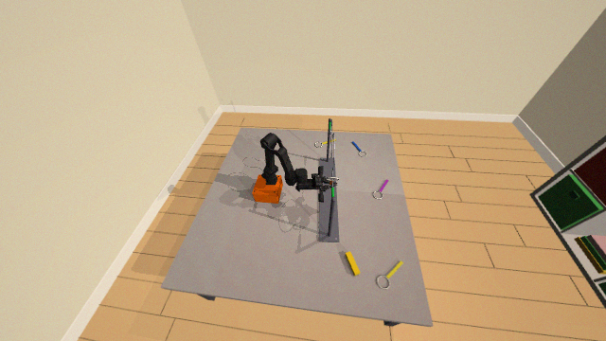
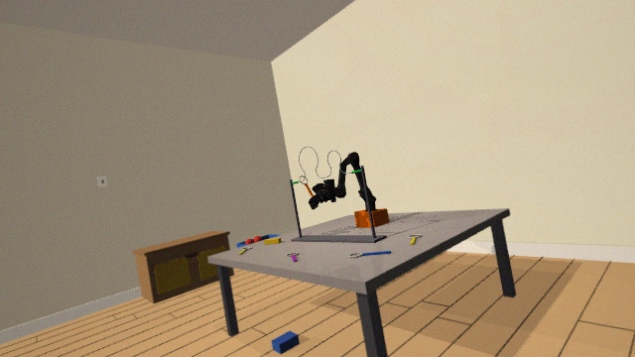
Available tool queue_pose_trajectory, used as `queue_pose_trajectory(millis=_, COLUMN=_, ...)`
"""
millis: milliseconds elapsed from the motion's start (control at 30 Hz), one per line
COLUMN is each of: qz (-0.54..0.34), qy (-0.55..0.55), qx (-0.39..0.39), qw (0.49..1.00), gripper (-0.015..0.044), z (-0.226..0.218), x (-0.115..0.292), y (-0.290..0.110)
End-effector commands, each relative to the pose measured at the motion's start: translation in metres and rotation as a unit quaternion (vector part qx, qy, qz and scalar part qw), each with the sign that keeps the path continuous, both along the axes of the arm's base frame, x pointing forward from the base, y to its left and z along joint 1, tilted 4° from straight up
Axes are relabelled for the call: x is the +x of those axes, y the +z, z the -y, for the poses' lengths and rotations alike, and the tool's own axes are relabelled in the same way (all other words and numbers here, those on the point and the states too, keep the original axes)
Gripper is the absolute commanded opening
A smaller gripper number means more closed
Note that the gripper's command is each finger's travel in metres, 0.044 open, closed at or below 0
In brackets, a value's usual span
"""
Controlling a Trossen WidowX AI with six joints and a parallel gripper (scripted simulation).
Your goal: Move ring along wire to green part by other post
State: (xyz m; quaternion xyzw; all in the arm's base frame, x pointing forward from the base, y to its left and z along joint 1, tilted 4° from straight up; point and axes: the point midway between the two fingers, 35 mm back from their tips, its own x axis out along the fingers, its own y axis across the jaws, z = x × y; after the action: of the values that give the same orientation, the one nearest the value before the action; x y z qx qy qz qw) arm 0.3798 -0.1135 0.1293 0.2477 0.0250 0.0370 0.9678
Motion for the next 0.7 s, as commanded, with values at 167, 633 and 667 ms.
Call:
queue_pose_trajectory(millis=167, qz=-0.034, qy=0.013, qx=0.08, qw=0.996, gripper=-0.015, z=-0.021, x=-0.01, y=0.015)
queue_pose_trajectory(millis=633, qz=-0.107, qy=0.069, qx=0.203, qw=0.971, gripper=-0.015, z=-0.049, x=-0.034, y=0.051)
queue_pose_trajectory(millis=667, qz=-0.112, qy=0.073, qx=0.211, qw=0.968, gripper=-0.015, z=-0.05, x=-0.036, y=0.054)
